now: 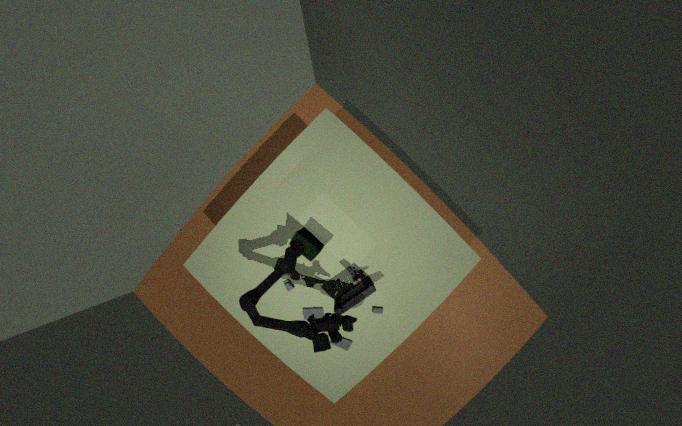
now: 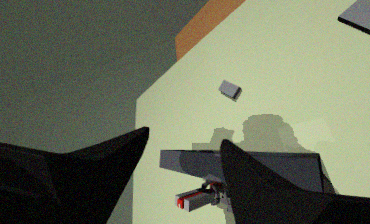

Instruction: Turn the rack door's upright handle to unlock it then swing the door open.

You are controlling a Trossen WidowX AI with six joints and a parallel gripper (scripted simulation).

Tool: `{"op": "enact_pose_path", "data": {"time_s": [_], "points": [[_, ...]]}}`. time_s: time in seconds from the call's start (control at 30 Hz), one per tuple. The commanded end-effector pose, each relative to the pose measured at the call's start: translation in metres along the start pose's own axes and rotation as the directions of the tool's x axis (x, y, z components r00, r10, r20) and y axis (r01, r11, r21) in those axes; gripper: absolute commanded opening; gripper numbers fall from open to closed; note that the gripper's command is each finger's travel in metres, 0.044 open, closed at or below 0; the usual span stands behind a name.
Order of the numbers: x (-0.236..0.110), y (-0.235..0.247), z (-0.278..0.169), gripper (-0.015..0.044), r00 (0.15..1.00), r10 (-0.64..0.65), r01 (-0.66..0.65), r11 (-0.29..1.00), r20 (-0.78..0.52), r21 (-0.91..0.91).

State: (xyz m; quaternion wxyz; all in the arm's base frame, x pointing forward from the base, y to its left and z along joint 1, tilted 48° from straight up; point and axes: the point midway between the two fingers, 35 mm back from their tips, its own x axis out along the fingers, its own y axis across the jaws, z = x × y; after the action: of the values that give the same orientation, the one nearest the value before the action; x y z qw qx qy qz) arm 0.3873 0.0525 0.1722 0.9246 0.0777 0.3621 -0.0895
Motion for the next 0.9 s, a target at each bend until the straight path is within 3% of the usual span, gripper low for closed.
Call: {"op": "enact_pose_path", "data": {"time_s": [0.0, 0.47, 0.87], "points": [[0.012, 0.004, -0.014, 0.0294, 0.995, -0.058, 0.058, 0.998, -0.08, -0.002], [0.041, 0.015, -0.065, 0.0294, 0.92, -0.265, 0.25, 0.964, -0.29, -0.086], [0.054, 0.021, -0.104, 0.0294, 0.803, -0.463, 0.405, 0.886, -0.375, -0.224]]}}
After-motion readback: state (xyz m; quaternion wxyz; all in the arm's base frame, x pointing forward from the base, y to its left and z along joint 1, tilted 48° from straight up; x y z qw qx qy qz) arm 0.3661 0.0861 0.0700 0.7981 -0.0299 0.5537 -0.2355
